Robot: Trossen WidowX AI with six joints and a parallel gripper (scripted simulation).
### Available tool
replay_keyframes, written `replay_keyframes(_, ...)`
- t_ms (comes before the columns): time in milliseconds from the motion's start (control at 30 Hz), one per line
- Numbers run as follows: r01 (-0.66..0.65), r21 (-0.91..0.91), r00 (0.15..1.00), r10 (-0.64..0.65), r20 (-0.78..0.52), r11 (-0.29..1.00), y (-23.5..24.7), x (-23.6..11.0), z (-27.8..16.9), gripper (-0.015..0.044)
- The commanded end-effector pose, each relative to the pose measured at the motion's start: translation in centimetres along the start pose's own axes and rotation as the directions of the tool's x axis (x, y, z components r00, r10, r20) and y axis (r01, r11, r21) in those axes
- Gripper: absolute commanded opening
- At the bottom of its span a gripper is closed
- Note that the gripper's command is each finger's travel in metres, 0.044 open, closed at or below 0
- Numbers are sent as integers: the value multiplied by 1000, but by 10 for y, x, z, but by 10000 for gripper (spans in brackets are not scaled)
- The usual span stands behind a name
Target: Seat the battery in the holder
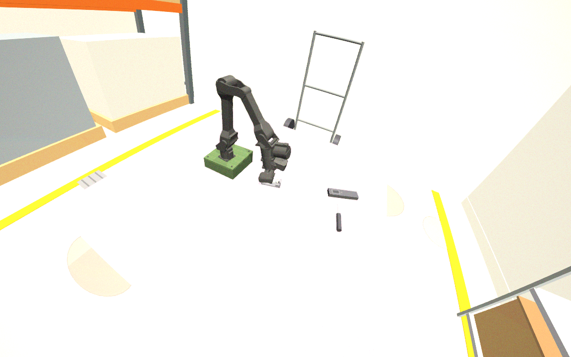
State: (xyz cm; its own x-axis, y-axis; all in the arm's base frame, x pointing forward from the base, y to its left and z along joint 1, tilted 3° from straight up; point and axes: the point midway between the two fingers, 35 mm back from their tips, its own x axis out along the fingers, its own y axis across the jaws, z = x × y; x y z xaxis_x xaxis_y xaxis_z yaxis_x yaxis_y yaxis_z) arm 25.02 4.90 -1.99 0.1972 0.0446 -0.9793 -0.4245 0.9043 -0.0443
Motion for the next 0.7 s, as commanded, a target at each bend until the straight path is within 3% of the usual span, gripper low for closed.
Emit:
replay_keyframes(0,3,3,999,-3,-41,1000,0,2,-4,74)
replay_keyframes(667,-2,-3,986,2,-167,1000,0,4,-2,74)
